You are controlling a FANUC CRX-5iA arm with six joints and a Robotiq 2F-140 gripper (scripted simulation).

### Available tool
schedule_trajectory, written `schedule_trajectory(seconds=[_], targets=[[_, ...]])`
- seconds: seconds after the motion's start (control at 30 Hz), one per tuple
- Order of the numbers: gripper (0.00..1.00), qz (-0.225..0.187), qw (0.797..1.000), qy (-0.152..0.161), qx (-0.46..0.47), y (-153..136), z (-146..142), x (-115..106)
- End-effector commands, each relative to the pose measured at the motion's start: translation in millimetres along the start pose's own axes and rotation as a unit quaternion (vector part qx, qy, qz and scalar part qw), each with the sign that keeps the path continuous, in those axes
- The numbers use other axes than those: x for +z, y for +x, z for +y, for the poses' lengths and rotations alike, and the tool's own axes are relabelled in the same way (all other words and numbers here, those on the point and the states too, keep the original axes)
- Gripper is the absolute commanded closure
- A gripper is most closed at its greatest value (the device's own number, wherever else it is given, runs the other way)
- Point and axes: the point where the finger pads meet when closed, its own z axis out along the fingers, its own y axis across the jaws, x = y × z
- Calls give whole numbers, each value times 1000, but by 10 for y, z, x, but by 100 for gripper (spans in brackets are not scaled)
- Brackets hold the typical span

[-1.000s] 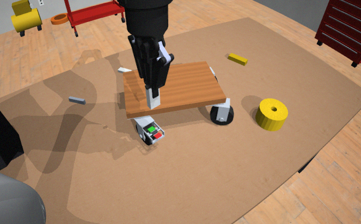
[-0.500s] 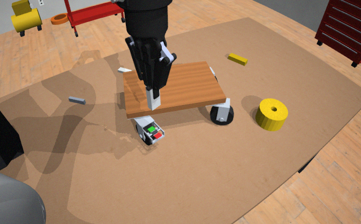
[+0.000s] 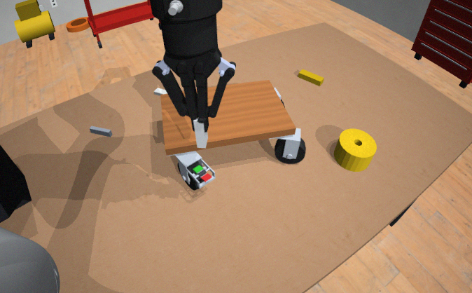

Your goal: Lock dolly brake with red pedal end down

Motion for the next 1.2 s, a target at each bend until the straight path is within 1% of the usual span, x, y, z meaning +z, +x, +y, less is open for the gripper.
schedule_trajectory(seconds=[0.0,0.13,0.3,0.37,0.4,0.5,0.6,0.73,0.87,0.93,0.97,1.07,1.17], targets=[[100,3,990,5,-139,-1,3,56],[100,2,971,1,-238,-2,2,109],[100,1,933,-4,-359,-4,0,172],[100,1,933,-4,-359,-4,0,172],[100,0,904,-6,-427,-5,0,184],[100,-1,876,-8,-482,-6,-1,215],[100,-2,837,-10,-547,-7,-3,240],[100,-3,778,-12,-628,-8,-4,264],[100,-5,711,-14,-703,-9,-5,277],[100,-5,711,-14,-703,-9,-5,277],[100,-5,657,-14,-753,-9,-5,278],[100,-5,611,-13,-792,-9,-5,281],[100,-3,550,-11,-835,-9,-5,281]])
